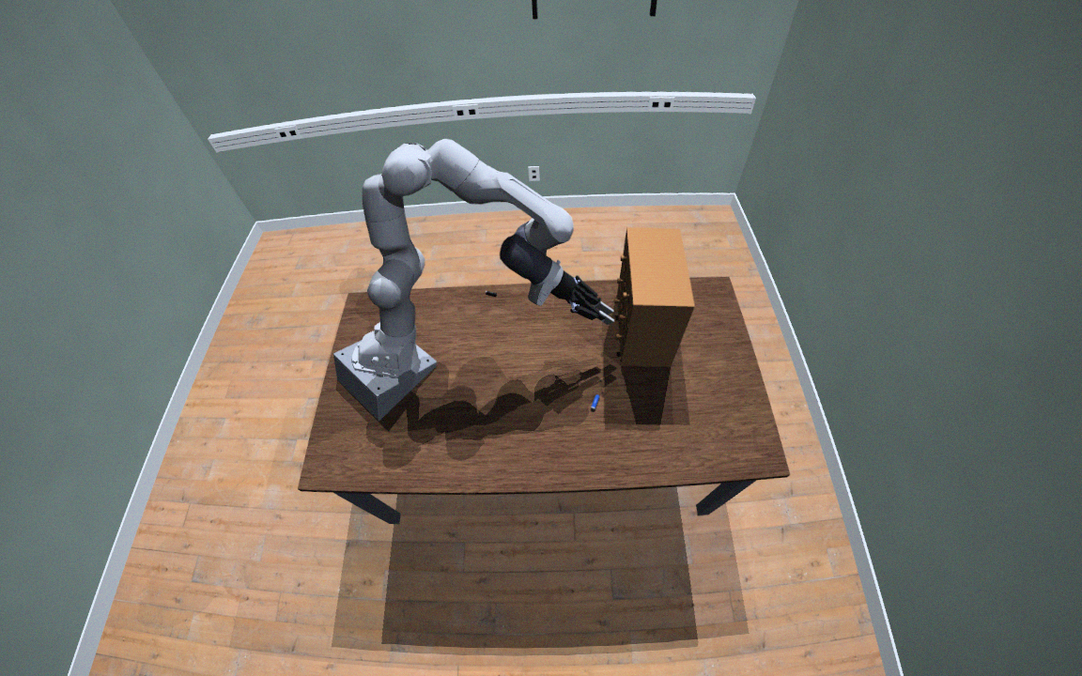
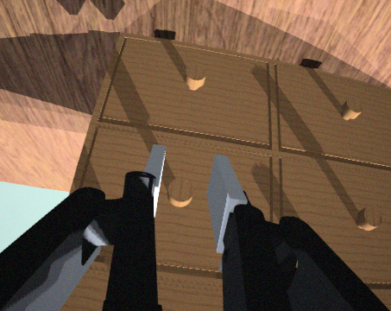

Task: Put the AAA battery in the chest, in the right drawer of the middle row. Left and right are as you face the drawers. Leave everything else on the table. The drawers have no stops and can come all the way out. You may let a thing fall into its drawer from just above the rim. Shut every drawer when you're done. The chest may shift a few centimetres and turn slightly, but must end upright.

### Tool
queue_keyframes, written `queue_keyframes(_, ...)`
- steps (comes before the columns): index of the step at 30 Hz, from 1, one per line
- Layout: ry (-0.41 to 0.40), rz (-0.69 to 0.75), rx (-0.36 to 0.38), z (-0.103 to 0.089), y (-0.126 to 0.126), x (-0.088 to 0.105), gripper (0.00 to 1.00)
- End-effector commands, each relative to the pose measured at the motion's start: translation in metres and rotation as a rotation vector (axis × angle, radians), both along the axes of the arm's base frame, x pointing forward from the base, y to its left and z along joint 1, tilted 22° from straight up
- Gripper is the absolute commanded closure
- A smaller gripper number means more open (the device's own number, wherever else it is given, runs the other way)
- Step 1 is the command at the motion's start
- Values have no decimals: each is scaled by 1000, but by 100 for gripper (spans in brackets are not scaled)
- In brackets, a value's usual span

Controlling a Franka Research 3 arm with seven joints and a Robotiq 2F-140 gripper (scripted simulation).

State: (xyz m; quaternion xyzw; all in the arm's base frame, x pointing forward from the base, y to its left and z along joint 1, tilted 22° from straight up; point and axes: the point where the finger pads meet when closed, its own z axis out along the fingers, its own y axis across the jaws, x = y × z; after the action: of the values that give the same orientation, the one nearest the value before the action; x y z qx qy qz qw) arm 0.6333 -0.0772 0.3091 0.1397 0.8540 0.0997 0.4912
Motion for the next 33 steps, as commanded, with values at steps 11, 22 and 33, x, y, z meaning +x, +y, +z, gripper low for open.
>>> queue_keyframes(11, 0, 0, -2, 0, 1, 0, 72)
queue_keyframes(22, 0, 0, -2, 2, -1, 6, 72)
queue_keyframes(33, 0, 0, -2, 5, -4, 20, 72)
